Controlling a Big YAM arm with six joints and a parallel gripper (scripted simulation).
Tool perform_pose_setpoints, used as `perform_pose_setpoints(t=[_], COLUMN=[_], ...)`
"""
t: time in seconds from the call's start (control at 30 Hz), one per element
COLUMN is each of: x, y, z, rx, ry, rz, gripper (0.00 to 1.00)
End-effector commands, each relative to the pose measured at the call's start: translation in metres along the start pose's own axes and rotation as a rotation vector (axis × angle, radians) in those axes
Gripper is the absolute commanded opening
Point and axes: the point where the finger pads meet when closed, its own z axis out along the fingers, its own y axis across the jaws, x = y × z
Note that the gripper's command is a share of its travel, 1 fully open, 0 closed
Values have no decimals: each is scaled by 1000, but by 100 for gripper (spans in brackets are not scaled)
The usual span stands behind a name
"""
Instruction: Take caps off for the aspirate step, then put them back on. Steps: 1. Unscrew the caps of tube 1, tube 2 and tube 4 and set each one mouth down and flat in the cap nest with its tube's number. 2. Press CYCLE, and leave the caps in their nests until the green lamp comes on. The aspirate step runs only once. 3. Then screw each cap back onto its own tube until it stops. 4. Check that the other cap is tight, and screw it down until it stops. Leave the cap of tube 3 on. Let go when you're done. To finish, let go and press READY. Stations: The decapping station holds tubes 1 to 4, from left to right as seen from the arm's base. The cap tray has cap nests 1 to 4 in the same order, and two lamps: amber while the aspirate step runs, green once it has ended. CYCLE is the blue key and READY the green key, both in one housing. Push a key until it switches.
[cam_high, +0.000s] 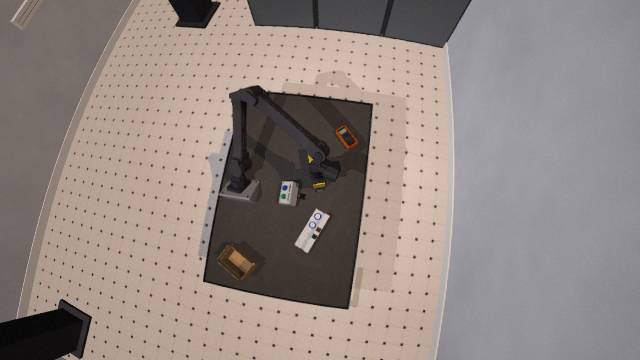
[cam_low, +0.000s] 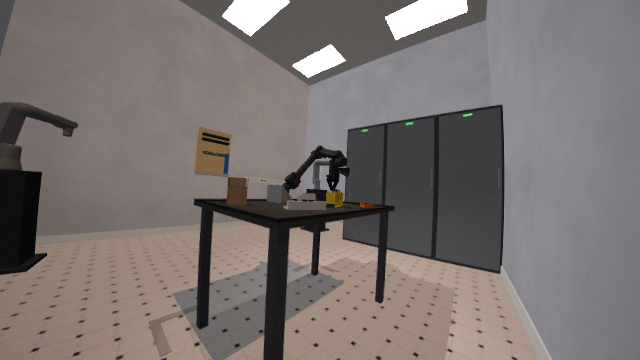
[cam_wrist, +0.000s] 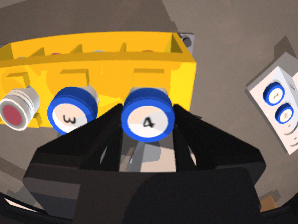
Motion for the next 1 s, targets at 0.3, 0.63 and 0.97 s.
perform_pose_setpoints(t=[0.3, 0.63, 0.97], x=[-12, -13, -11], y=[4, 4, 4], z=[3, 2, 4], rx=[-14, -12, -18], ry=[7, 3, 4], rz=[-594, -960, -1135], gripper=[0, 0, 0])
